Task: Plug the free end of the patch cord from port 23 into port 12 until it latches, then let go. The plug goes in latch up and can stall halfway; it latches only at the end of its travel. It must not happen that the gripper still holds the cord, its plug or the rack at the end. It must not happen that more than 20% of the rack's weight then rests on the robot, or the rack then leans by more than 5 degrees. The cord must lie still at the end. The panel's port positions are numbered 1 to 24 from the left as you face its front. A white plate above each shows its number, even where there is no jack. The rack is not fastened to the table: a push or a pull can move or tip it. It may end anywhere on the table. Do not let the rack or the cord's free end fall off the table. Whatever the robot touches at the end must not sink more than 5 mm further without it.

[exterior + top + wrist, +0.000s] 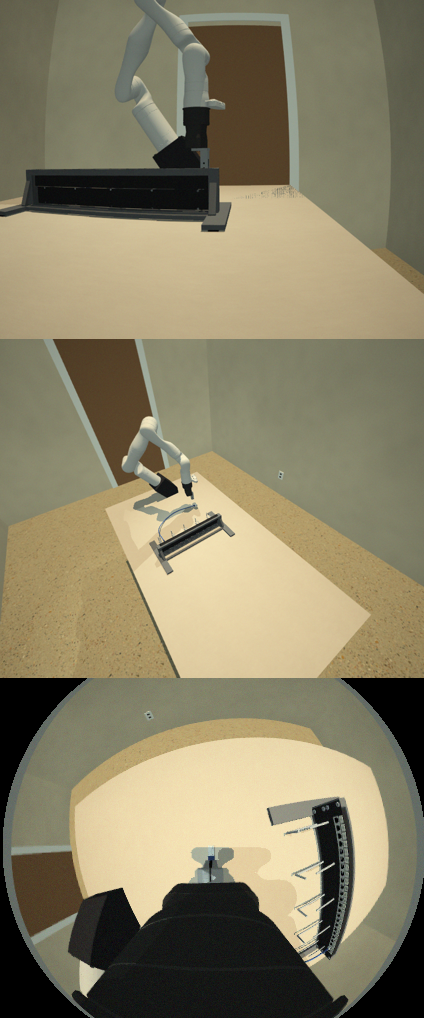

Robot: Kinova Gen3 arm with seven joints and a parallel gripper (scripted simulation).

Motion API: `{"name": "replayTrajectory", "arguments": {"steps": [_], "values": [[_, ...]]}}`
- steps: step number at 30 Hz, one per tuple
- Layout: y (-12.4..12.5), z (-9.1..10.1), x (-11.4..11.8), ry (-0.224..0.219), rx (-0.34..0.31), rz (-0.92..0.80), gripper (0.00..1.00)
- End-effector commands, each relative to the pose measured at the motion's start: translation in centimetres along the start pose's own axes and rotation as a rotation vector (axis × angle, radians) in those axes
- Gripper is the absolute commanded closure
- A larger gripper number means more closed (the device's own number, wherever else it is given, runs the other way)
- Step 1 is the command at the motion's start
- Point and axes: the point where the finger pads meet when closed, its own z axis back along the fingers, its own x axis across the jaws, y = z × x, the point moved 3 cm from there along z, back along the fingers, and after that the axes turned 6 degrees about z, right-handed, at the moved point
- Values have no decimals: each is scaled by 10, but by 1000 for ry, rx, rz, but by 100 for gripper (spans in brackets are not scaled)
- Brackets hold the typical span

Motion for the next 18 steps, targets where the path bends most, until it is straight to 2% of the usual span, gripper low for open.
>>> {"name": "replayTrajectory", "arguments": {"steps": [1,18], "values": [[1,2,-2,1,-3,7,100],[1,2,-2,0,-2,12,100]]}}
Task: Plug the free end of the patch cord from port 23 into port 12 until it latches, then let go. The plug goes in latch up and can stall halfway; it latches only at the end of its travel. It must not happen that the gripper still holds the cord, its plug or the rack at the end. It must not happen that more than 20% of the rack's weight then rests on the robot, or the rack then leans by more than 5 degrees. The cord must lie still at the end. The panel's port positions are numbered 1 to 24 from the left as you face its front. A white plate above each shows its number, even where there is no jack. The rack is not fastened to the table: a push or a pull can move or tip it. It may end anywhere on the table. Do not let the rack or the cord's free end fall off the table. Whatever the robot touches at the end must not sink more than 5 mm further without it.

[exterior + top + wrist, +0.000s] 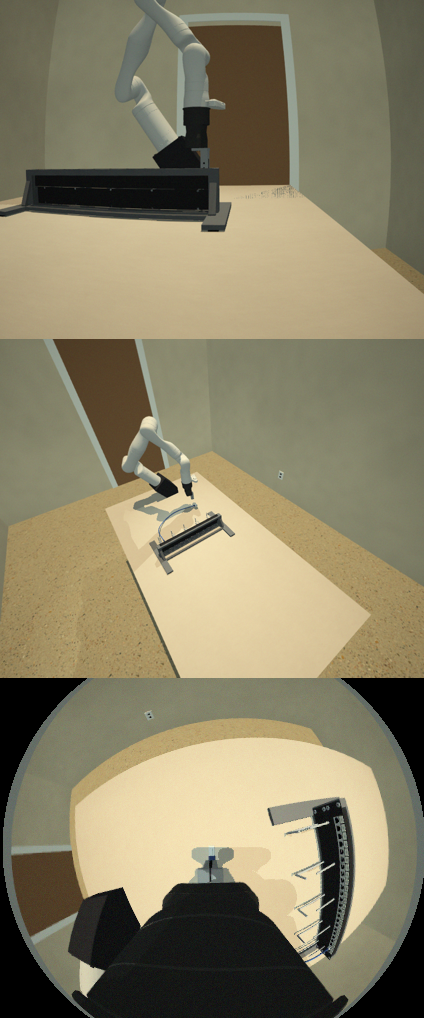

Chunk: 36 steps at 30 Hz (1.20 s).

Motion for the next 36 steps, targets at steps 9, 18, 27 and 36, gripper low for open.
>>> {"name": "replayTrajectory", "arguments": {"steps": [9,18,27,36], "values": [[2,3,0,-2,0,12,100],[9,2,0,-1,-1,13,100],[8,0,2,-6,4,-5,27],[8,0,2,-4,4,-4,27]]}}
